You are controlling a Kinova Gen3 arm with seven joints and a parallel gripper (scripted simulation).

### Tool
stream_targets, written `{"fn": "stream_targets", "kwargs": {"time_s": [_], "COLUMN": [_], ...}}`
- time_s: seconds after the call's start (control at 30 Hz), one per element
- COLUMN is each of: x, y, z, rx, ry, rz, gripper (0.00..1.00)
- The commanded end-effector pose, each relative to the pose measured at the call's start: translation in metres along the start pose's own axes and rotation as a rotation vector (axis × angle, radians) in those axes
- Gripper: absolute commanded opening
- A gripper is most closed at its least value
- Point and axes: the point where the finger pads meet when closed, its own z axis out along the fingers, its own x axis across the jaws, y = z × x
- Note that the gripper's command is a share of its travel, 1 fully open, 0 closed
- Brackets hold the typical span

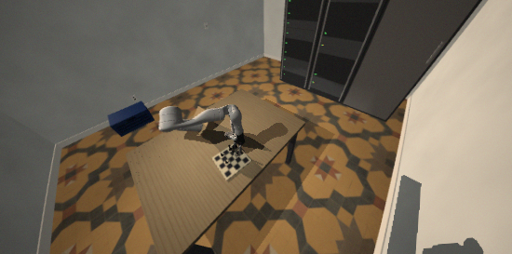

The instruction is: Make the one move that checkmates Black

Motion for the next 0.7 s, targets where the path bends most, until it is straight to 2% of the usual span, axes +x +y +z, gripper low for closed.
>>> {"fn": "stream_targets", "kwargs": {"time_s": [0.0, 0.67], "x": [-0.0013, -0.0048], "y": [0.0005, 0.0030], "z": [0.0013, 0.0004], "rx": [0.000, -0.002], "ry": [-0.006, -0.008], "rz": [0.007, 0.010], "gripper": [0.79, 0.79]}}
